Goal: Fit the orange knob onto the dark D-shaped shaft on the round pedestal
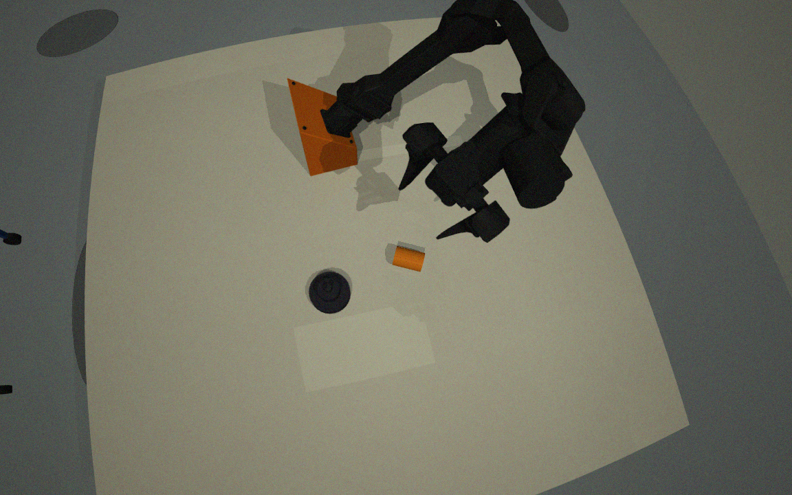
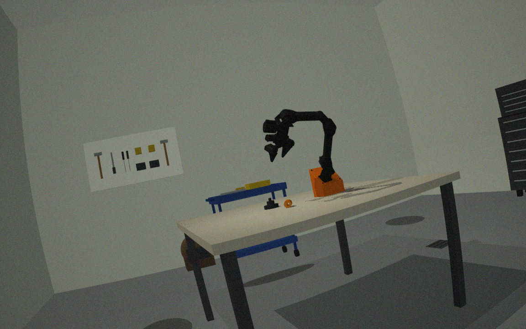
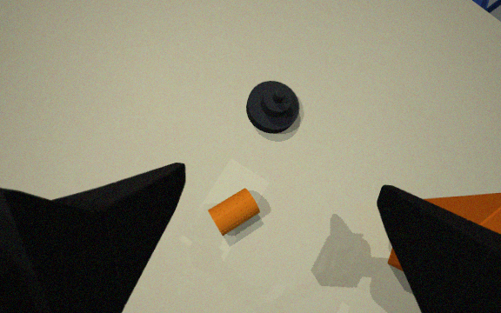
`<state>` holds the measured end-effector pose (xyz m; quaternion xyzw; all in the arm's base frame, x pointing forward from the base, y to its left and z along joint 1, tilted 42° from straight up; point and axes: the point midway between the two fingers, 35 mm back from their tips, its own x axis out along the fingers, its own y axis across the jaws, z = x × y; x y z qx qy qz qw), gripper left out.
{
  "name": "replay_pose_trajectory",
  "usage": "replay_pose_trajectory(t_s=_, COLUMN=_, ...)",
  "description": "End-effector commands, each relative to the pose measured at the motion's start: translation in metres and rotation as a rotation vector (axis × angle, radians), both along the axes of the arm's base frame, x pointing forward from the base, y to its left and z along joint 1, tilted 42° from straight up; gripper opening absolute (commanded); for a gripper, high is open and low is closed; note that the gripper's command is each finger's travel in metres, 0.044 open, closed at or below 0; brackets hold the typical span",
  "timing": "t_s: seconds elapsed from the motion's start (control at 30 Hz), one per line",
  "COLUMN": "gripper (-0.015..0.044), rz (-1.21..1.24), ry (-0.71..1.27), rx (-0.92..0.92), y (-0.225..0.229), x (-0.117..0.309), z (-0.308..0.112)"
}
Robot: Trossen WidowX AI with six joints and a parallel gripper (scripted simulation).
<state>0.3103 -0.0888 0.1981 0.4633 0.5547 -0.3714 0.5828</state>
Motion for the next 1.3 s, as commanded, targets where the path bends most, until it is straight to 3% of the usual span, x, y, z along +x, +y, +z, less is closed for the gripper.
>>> replay_pose_trajectory(t_s=0.0, gripper=0.0440, rz=-0.217, ry=0.065, rx=0.242, y=0.027, x=0.011, z=-0.055)
replay_pose_trajectory(t_s=0.3, gripper=0.0440, rz=-0.810, ry=0.363, rx=0.850, y=0.099, x=0.004, z=-0.141)
replay_pose_trajectory(t_s=1.27, gripper=0.0440, rz=-0.820, ry=0.372, rx=0.862, y=0.130, x=0.005, z=-0.175)
